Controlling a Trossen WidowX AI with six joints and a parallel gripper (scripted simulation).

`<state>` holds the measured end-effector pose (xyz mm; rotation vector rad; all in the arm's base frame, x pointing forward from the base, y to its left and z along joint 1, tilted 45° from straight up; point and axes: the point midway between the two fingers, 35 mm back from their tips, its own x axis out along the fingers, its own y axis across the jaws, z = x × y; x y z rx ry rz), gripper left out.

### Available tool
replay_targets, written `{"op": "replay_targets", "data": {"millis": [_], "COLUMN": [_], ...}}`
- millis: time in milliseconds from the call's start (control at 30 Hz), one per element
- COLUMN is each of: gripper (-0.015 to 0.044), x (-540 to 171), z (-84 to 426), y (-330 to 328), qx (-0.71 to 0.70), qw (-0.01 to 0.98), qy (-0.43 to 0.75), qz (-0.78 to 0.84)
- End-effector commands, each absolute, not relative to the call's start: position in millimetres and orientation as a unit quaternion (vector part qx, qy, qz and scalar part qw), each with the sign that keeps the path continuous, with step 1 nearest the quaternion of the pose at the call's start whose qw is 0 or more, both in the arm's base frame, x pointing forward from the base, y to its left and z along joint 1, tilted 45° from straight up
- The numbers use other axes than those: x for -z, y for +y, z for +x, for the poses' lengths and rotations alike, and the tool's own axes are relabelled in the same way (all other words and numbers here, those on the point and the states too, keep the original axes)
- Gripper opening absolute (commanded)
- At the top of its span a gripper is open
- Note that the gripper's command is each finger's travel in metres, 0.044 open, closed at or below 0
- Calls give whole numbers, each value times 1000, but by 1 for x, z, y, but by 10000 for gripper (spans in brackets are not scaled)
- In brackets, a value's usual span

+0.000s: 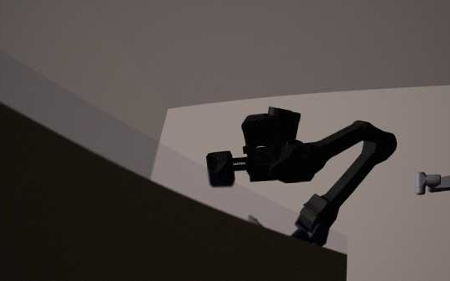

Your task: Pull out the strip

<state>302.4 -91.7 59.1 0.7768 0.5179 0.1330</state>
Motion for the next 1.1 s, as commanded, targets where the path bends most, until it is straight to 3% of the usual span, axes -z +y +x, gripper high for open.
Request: {"op": "replay_targets", "data": {"millis": [0, 467, 733, 1067], "gripper": [374, 6, 0, 0], "x": [-58, 23, 55, 57], "z": [303, 354, 354, 347], "y": [-91, -79, -59, -59], "qx": [-65, -90, -122, -122], "qw": [888, 741, 614, 611], "qy": [254, 529, 661, 664], "qz": [378, 404, 414, 414]}}
